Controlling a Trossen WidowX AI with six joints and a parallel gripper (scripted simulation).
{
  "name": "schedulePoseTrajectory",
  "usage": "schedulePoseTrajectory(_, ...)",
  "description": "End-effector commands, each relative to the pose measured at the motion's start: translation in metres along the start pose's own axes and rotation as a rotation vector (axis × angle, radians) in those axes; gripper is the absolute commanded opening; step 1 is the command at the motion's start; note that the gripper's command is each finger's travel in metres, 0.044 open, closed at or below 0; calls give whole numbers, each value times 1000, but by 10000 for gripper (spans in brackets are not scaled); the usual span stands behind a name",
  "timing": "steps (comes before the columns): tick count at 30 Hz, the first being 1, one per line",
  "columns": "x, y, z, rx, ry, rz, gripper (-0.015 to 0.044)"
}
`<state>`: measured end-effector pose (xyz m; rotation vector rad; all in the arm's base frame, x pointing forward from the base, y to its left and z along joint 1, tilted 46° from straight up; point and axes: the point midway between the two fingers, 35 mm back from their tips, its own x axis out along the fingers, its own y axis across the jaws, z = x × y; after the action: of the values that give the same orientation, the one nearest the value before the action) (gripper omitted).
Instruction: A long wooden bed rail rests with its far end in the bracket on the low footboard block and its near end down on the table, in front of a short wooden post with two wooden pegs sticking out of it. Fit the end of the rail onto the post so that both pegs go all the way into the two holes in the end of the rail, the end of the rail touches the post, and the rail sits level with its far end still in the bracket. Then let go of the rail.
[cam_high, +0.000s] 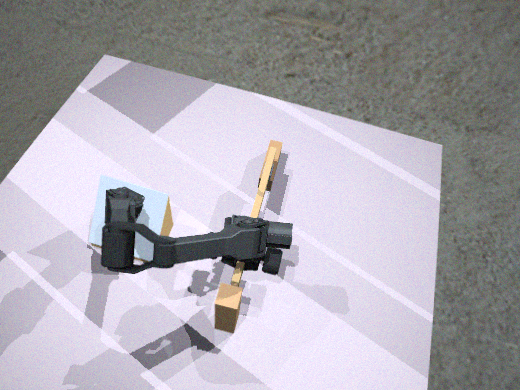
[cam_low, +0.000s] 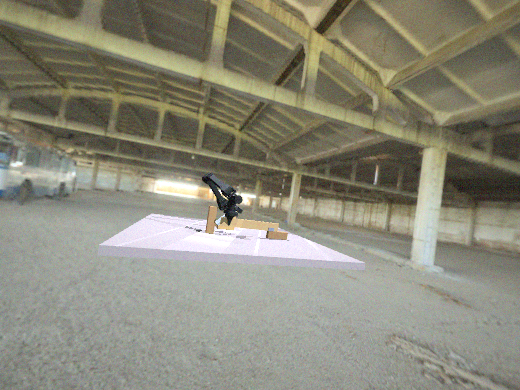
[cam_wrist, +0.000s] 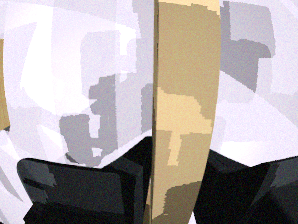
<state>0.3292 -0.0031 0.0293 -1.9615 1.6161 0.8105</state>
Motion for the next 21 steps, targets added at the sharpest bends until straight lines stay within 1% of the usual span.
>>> schedulePoseTrajectory(1,-1,0,0,-4,-5,-4,0)
schedulePoseTrajectory(21,-1,0,-7,-4,-5,-4,0)
